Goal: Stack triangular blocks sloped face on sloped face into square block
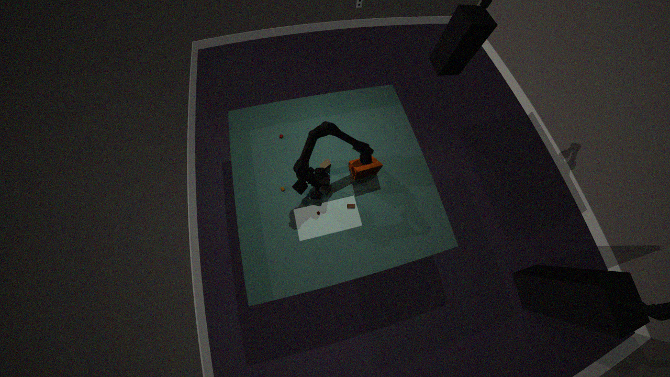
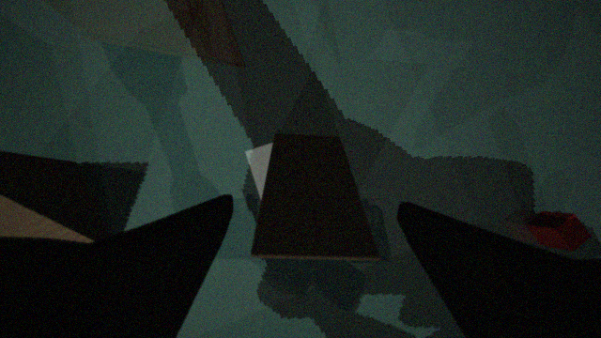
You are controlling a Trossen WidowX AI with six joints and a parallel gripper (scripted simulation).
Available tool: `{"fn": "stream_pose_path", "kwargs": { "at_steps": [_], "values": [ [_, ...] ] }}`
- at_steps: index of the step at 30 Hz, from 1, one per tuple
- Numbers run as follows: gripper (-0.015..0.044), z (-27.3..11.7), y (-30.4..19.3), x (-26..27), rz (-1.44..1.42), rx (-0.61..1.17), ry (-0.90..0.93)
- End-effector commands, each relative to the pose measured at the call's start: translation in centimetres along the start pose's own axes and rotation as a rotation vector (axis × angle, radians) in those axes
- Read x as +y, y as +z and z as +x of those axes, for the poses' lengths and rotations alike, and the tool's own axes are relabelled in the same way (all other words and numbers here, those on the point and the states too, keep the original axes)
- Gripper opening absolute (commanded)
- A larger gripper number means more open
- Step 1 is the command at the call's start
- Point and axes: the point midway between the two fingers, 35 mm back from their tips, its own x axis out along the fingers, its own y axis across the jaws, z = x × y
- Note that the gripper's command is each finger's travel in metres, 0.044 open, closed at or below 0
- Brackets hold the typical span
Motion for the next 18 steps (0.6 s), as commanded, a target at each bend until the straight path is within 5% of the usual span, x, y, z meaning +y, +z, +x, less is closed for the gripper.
{"fn": "stream_pose_path", "kwargs": {
  "at_steps": [1,9,18],
  "values": [
    [0.0440,0.7,0.0,0.3,-0.003,0.001,0.002],
    [0.0440,1.7,0.0,0.5,-0.003,0.000,0.003],
    [0.0204,1.7,0.0,0.5,-0.003,0.000,0.003]
  ]
}}
